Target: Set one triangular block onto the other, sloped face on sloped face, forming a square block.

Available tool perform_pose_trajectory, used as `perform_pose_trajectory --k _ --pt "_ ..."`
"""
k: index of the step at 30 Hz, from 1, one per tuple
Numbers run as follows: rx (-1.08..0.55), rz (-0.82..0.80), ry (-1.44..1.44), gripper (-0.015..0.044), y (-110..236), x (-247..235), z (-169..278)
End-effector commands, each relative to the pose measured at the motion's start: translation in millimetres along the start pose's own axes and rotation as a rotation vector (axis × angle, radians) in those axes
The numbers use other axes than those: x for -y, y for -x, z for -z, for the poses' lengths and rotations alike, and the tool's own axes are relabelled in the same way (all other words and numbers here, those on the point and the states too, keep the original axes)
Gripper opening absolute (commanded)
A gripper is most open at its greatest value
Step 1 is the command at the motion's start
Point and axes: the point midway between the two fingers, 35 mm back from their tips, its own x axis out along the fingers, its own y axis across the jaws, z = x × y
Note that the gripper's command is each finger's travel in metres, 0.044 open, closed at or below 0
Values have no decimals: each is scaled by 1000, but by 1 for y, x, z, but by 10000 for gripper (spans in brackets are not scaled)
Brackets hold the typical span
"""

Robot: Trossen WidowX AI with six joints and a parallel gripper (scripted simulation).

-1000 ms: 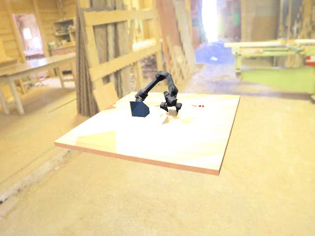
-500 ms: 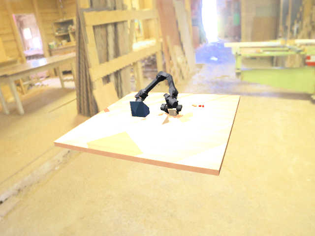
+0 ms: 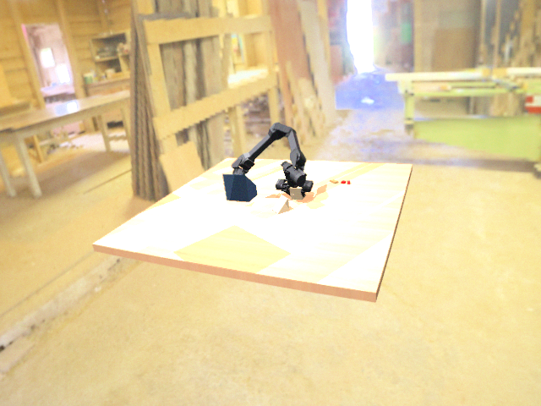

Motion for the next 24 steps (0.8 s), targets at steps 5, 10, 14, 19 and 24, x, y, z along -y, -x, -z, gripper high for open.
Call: perform_pose_trajectory --k 5,10,14,19,24 --pt "0 0 0 98 3 0 -1" --pt "-42 -2 -4 0 3 0 -3" --pt "-154 -2 -6 0 5 0 -10" --pt "-282 -3 -7 0 8 0 -19" --pt "-410 -3 -7 0 9 0 -28"
